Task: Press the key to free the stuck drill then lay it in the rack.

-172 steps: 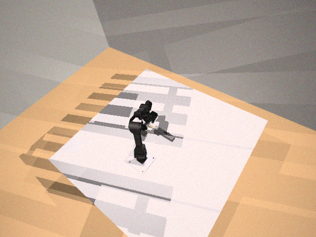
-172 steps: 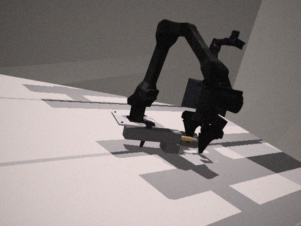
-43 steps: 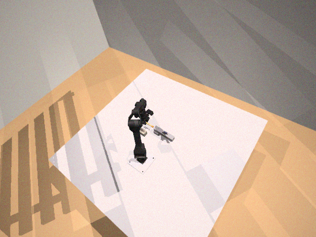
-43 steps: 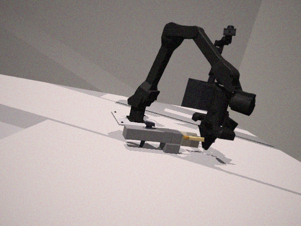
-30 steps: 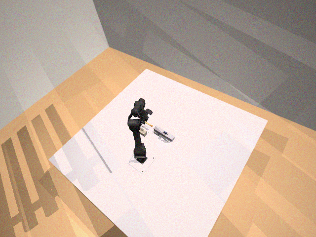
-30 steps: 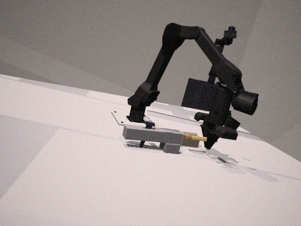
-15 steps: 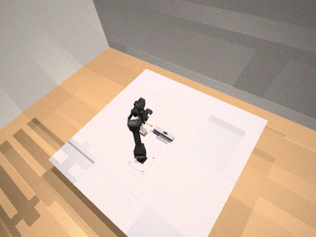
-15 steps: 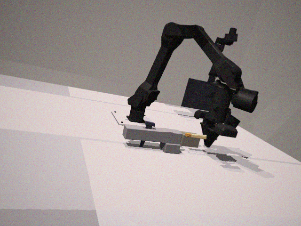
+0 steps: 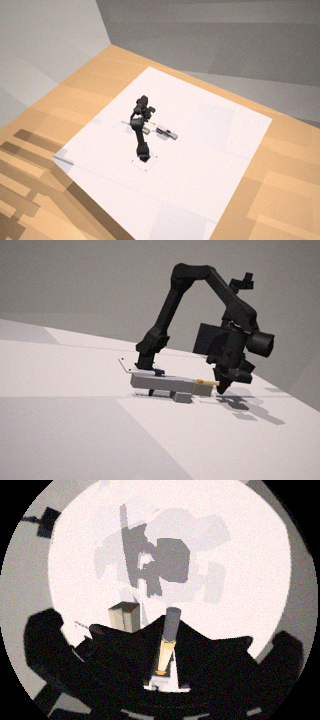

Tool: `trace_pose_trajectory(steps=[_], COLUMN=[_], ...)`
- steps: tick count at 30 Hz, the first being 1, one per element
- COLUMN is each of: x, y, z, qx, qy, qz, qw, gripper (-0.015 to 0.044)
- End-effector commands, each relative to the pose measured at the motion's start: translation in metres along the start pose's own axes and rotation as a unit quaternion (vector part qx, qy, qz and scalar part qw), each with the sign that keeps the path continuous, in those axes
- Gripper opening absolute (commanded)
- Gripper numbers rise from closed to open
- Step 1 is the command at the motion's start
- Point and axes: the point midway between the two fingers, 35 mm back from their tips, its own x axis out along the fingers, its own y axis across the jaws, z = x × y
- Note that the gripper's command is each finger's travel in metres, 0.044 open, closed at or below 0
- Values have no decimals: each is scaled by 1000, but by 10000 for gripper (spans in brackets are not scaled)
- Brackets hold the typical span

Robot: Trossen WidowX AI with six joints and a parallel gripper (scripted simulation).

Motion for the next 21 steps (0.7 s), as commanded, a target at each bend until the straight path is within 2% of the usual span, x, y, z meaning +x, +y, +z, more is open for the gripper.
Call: trace_pose_trajectory(steps=[1,21], x=[-3,-11], y=[0,1], z=[0,-1], qx=[0,0], qy=[-2,-2], qz=[-1,-1], qw=[1000,1000], gripper=[0,0])
